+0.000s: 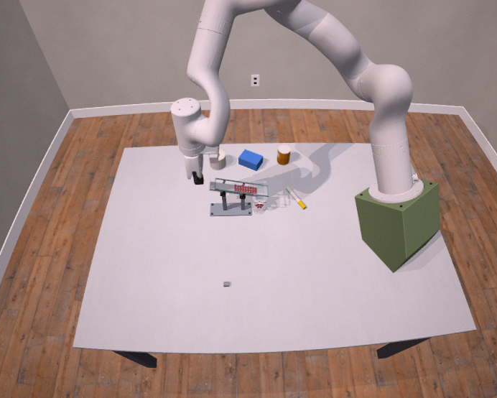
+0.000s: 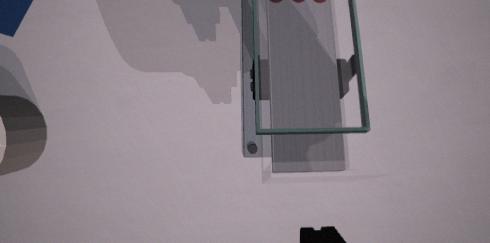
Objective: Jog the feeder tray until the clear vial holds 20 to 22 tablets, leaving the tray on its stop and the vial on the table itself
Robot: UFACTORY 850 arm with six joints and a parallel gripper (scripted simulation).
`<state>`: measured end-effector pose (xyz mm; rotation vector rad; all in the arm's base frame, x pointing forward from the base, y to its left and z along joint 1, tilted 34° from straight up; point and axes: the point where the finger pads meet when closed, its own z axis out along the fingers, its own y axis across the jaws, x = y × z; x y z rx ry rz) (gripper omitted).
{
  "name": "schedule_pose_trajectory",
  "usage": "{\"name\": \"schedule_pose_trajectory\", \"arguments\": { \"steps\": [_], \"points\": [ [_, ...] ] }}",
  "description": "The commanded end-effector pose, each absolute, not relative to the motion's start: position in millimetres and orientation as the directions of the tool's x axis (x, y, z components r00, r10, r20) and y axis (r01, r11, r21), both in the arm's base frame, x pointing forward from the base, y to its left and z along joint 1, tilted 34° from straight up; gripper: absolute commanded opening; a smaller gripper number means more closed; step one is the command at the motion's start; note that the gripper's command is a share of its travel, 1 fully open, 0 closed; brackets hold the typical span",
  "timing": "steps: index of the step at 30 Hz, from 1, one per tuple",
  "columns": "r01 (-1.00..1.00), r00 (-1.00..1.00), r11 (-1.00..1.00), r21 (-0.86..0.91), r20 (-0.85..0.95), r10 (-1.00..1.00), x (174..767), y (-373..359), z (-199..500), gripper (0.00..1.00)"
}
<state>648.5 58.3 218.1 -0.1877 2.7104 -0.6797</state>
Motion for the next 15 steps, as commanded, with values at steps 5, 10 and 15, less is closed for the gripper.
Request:
{"name": "schedule_pose_trajectory", "arguments": {
  "steps": [5,10,15],
  "points": [
    [-0.044,-0.933,0.877,-0.478,-0.294,-0.207,649,59,219,0.0],
    [-0.045,-0.933,0.877,-0.478,-0.294,-0.207,646,58,217,0.0],
    [-0.045,-0.933,0.877,-0.478,-0.294,-0.207,632,52,209,0.0]
  ]
}}
